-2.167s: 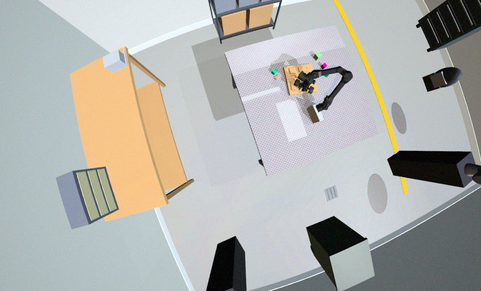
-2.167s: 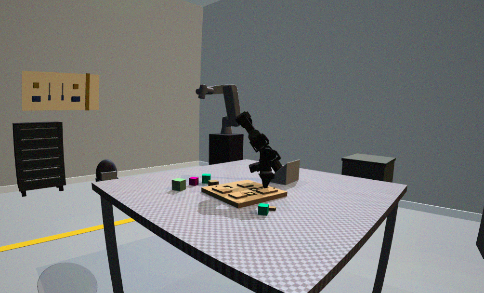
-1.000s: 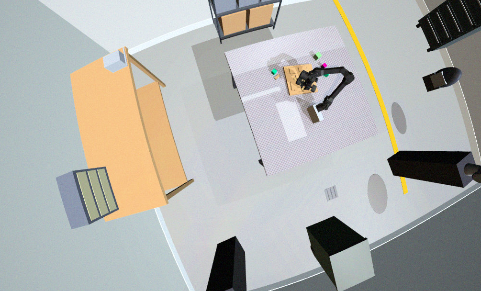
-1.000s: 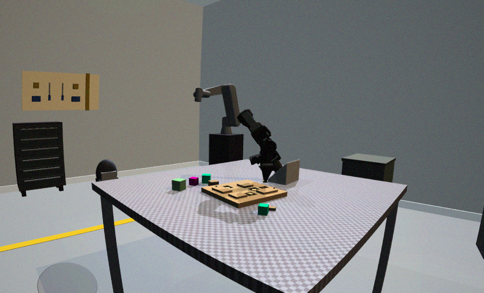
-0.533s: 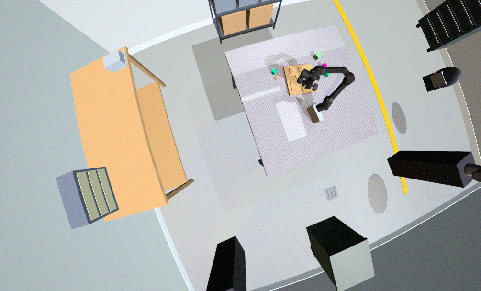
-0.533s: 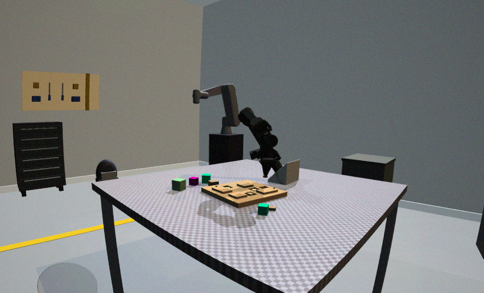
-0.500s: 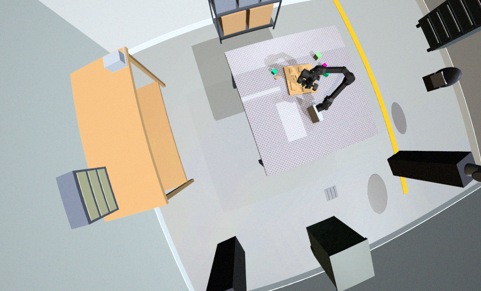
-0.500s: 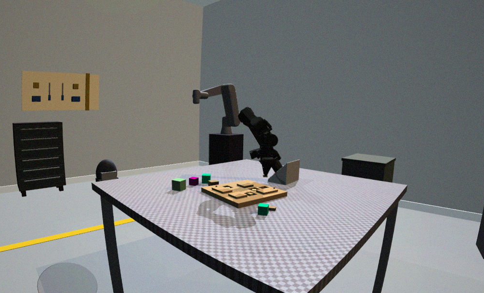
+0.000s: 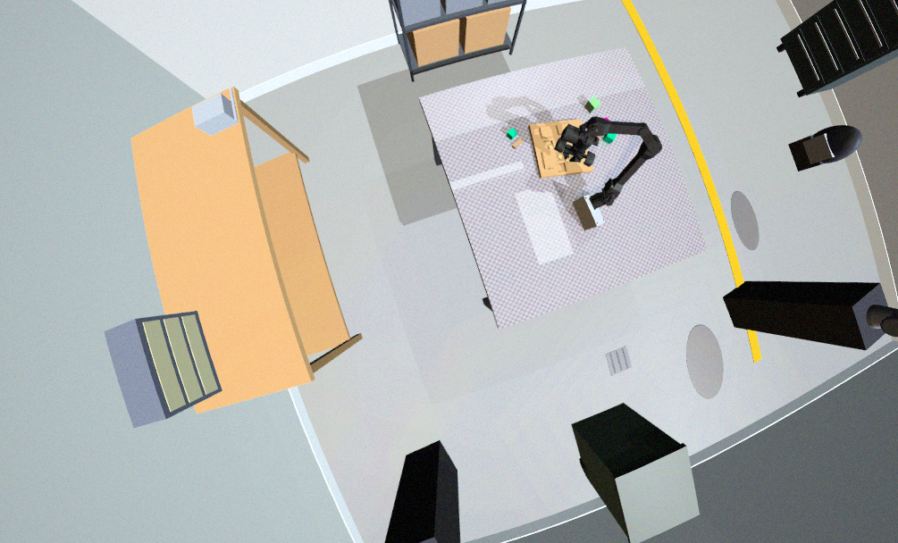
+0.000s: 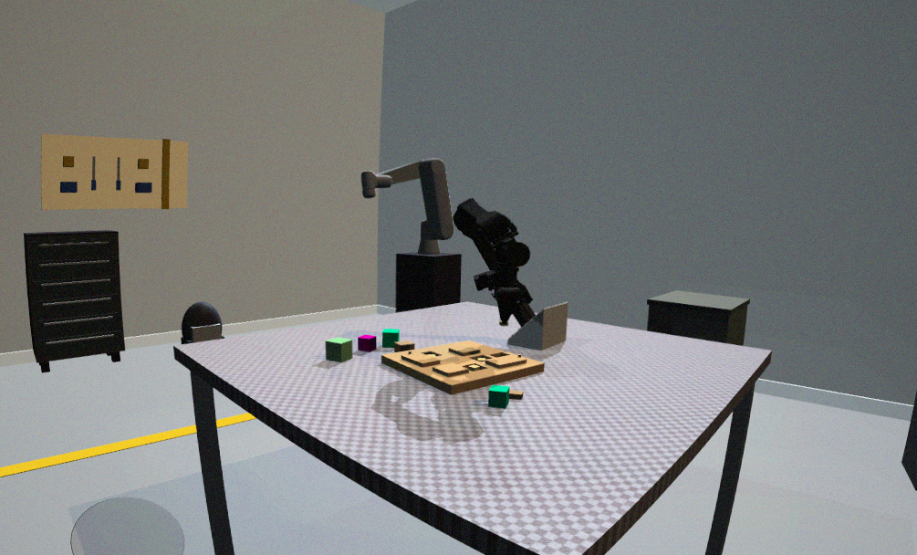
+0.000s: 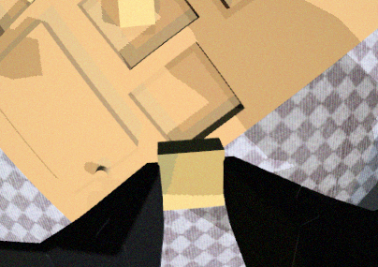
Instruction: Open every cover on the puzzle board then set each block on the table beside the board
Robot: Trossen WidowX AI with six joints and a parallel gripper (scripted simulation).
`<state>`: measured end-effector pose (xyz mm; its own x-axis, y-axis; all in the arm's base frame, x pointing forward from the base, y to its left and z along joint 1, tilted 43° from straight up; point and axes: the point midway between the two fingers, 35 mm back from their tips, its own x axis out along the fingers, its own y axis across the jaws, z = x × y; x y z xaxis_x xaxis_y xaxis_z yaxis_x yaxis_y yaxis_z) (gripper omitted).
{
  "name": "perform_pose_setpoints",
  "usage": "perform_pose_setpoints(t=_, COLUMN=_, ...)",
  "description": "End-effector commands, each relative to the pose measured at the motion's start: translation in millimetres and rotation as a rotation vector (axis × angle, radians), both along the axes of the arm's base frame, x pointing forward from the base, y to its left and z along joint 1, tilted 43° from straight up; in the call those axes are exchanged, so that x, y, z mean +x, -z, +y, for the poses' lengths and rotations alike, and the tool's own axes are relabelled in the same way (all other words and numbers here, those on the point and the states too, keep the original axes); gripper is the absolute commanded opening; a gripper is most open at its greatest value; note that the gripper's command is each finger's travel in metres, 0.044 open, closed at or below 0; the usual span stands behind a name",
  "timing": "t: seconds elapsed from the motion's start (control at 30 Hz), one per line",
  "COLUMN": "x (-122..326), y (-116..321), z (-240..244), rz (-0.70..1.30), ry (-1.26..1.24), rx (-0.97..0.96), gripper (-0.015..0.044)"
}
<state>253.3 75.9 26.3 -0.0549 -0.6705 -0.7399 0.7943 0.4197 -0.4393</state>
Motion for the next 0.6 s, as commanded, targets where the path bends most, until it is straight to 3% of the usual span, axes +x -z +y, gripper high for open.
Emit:
perform_pose_setpoints(t=0.0, x=12, y=3, z=12, rz=-0.009, ry=0.005, rx=0.009, gripper=0.0080)
perform_pose_setpoints(t=0.57, x=55, y=29, z=54, rz=-0.013, ry=0.005, rx=0.013, gripper=0.0080)
